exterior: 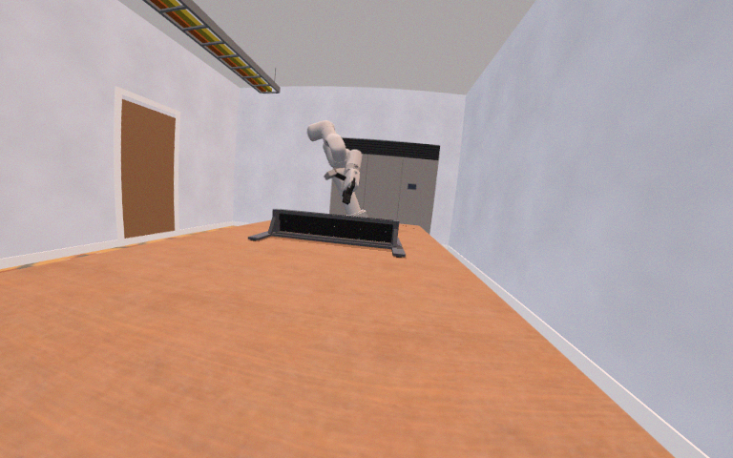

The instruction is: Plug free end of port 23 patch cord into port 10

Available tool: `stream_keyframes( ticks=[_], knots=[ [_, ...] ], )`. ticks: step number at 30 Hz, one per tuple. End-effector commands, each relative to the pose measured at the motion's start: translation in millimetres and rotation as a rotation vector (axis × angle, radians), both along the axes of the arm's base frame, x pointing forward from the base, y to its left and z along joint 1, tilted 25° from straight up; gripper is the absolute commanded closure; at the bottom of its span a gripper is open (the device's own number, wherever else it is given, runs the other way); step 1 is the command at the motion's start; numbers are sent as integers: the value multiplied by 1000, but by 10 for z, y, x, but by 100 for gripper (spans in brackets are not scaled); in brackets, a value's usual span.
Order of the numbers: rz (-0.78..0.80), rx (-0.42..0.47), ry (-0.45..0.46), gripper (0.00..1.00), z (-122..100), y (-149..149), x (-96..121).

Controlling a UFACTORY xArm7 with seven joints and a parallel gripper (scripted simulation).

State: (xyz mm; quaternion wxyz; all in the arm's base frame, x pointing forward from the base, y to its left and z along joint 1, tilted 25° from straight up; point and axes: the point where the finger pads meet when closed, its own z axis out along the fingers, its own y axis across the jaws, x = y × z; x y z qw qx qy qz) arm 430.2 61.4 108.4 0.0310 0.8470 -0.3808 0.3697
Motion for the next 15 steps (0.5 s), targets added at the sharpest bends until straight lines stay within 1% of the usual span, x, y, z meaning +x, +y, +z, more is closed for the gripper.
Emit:
stream_keyframes(
  ticks=[1, 10, 12, 13, 15],
  knots=[
    [-145, 70, 39, 100, -231, 209, -100],
    [-348, 157, 102, 100, -590, 490, -413],
    [-348, 157, 102, 100, -590, 490, -413],
    [-413, 177, 123, 100, -699, 576, -534],
    [-455, 189, 137, 100, -767, 629, -616]
  ],
)
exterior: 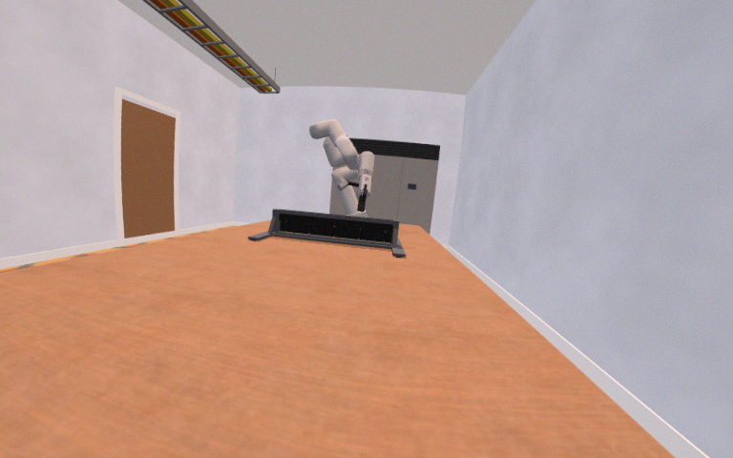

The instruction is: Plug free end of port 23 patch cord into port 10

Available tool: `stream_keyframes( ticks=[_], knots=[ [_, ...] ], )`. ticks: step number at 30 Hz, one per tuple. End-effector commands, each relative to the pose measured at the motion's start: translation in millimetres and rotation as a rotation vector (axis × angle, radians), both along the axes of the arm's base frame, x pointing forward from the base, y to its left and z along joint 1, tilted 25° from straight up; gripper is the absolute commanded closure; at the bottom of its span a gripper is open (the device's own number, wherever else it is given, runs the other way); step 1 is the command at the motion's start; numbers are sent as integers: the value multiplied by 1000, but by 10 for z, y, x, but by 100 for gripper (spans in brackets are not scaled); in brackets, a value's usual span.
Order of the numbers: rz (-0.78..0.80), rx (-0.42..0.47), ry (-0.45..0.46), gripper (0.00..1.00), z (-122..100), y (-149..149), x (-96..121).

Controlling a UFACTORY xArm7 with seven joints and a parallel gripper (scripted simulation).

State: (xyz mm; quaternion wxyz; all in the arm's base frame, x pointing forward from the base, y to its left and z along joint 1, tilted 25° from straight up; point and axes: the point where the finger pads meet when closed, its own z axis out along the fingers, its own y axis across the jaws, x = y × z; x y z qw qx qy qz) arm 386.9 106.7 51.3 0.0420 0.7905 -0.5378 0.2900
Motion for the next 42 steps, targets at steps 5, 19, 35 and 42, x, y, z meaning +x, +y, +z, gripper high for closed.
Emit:
stream_keyframes(
  ticks=[5, 19, 35, 42],
  knots=[
    [-242, 60, 93, 100, -375, 323, -432],
    [-467, 79, 188, 100, -682, 597, -1010],
    [-469, 79, 189, 100, -685, 599, -1015],
    [-469, 79, 189, 100, -685, 599, -1016]
  ],
)
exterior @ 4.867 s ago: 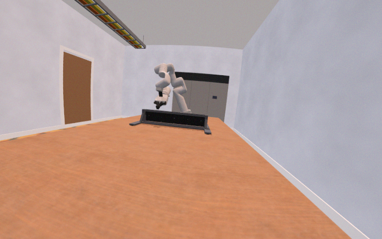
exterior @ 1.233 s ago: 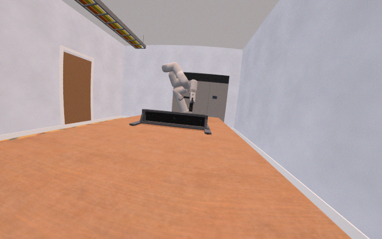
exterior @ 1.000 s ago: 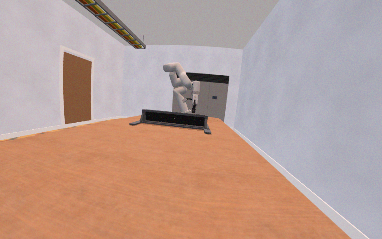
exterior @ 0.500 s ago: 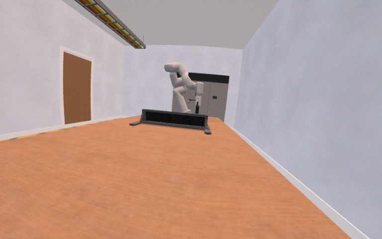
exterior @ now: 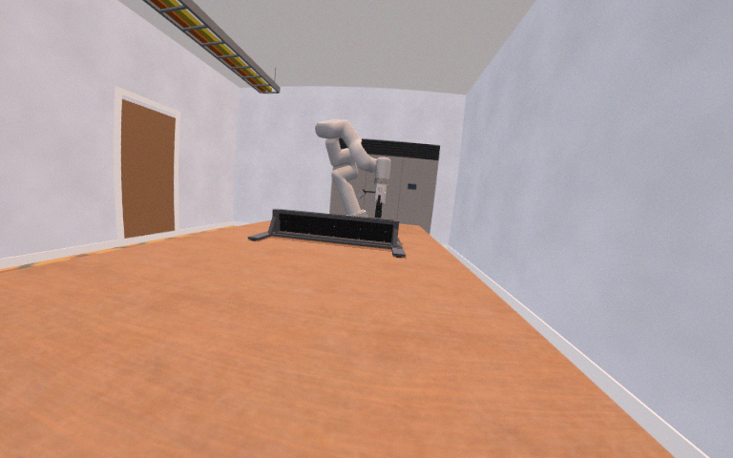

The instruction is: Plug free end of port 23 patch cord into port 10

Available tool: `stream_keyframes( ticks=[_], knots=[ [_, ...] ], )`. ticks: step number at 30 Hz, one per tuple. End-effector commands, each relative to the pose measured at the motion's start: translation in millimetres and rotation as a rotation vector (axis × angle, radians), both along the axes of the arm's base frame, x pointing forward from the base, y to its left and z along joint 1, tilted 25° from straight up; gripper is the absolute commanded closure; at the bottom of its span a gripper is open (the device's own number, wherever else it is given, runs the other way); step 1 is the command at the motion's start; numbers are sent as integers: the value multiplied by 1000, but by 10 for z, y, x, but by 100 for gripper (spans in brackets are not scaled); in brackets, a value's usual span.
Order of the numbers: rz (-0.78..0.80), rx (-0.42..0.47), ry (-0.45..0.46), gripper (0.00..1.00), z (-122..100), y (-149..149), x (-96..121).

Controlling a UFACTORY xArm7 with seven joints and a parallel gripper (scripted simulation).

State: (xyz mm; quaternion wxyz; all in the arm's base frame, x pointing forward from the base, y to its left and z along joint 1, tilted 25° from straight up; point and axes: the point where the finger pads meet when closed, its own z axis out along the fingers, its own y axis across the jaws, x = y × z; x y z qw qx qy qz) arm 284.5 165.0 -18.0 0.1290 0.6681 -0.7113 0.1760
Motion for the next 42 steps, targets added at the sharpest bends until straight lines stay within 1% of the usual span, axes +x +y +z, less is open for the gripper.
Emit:
stream_keyframes(
  ticks=[1, 36, 37, 42],
  knots=[
    [2, 3, -2, 100, 8, 16, 8],
    [-3, 3, -4, 100, -9, 54, 22],
    [-2, 3, -4, 62, -10, 54, 19],
    [-2, 3, -4, 62, -10, 54, 20]
  ],
)
